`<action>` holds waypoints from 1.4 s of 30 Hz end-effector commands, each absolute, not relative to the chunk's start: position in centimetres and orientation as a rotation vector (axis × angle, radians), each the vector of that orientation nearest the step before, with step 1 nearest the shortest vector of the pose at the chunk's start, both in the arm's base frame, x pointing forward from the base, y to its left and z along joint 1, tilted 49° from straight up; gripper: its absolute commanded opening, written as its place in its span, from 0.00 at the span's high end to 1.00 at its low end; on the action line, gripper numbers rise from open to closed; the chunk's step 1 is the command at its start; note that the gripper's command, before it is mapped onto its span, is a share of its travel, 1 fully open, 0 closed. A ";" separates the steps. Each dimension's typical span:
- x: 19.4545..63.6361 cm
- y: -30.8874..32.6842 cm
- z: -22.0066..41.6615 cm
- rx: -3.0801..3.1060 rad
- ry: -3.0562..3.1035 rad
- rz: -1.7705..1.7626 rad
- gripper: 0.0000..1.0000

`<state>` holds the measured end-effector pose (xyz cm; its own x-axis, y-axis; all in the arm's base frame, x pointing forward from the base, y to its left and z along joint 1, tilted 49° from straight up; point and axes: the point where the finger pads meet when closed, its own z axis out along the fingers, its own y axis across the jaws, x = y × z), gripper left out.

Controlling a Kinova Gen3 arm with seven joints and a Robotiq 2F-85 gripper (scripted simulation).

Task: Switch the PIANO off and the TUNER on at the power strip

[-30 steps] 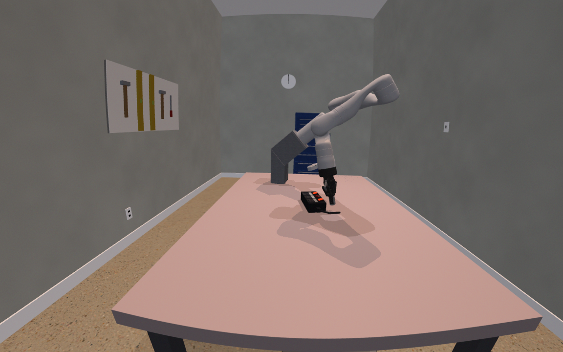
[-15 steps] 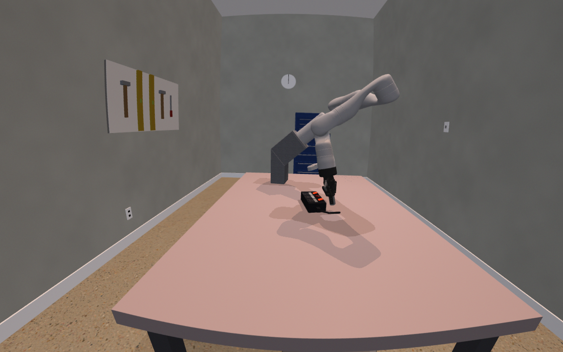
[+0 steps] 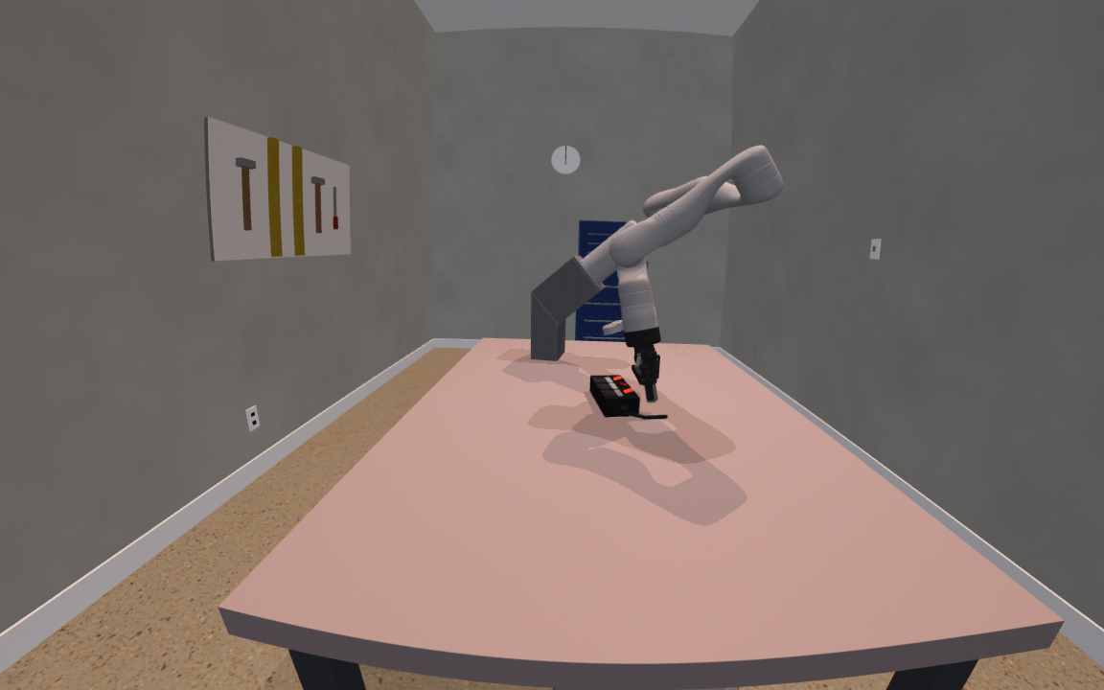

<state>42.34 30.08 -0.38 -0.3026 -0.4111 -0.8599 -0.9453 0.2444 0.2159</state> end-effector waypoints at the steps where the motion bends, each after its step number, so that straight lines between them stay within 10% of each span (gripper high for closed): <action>1: 42.4 30.0 -0.3 -1.240 1.839 1.000 1.00; 42: 42.7 26.1 3.2 -1.242 1.832 1.000 1.00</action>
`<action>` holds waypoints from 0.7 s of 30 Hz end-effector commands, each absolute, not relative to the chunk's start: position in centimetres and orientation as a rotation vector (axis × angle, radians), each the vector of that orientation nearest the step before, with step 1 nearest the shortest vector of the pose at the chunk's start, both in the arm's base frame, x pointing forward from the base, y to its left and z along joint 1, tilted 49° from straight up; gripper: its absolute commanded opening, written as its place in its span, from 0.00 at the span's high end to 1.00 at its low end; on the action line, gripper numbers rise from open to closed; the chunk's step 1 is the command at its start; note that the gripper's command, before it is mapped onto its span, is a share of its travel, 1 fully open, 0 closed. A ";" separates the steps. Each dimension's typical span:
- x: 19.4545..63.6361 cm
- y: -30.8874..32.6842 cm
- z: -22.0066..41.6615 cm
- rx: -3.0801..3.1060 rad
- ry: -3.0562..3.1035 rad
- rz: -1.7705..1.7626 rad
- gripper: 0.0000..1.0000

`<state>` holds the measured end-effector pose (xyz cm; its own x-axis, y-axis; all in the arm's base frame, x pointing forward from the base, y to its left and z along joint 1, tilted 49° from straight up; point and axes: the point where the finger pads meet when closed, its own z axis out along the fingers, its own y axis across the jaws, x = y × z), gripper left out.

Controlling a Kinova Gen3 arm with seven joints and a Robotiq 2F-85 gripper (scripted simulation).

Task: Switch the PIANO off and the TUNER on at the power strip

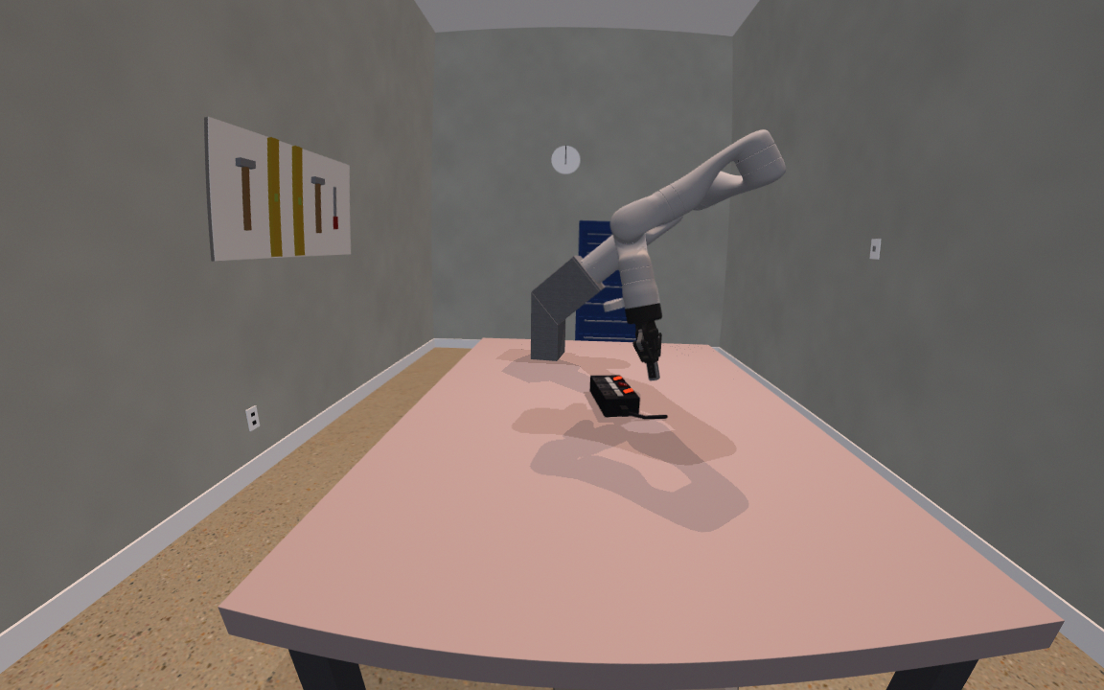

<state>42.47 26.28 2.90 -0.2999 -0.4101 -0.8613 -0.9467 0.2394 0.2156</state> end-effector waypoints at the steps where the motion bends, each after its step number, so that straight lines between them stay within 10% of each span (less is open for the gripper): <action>1: 42.7 26.1 3.2 -1.242 1.832 1.000 1.00; 21: 42.5 23.6 5.2 -1.243 1.834 0.999 1.00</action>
<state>42.36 24.20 4.77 -0.2989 -0.4106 -0.8615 -0.9471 0.2382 0.2151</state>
